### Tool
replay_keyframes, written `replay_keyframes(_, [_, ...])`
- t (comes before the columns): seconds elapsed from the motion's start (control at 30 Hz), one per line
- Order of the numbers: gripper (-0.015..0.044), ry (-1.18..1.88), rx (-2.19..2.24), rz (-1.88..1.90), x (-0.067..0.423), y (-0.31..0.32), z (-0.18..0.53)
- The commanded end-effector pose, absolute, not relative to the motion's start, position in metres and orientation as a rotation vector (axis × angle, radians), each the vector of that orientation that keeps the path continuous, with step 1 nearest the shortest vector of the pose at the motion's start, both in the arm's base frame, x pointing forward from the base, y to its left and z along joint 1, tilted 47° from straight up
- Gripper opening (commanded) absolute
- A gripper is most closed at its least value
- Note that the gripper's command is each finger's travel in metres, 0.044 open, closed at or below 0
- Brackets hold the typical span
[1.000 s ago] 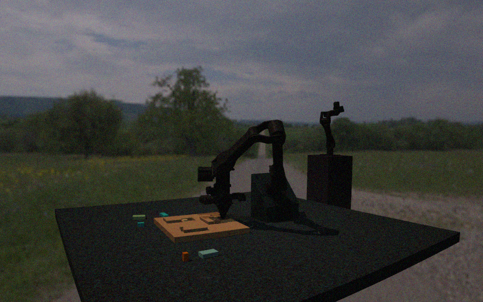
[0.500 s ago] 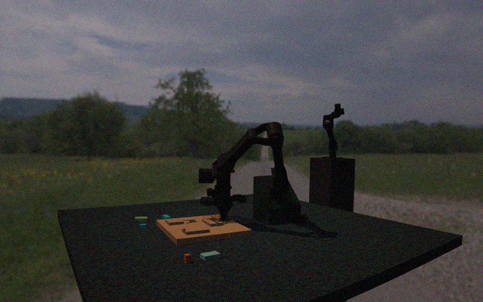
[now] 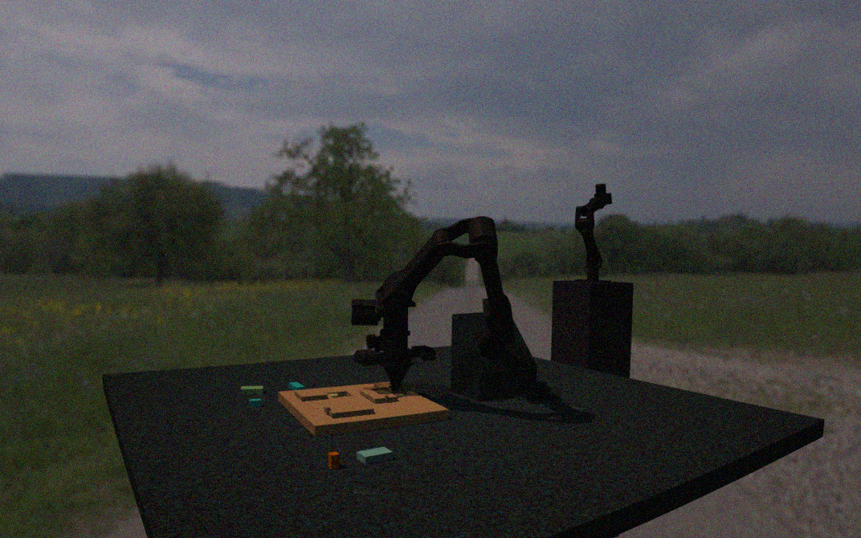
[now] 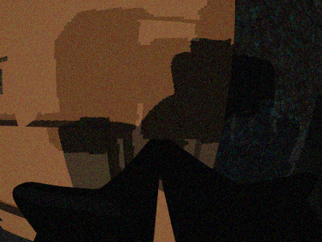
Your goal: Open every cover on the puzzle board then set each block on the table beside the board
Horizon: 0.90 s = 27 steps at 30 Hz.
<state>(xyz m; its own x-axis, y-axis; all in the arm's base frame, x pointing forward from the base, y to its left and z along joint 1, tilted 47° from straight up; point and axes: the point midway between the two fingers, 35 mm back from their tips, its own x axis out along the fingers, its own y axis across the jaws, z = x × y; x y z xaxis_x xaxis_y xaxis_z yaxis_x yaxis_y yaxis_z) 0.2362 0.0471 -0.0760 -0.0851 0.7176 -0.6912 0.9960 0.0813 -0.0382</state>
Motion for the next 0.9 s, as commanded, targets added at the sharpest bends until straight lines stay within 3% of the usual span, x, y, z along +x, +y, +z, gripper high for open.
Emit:
replay_keyframes(0.0, [0.0, 1.853, 1.684, -0.716, 0.238, 0.044, -0.079])
replay_keyframes(0.87, [0.0, 1.856, 1.684, -0.713, 0.236, 0.027, -0.097])
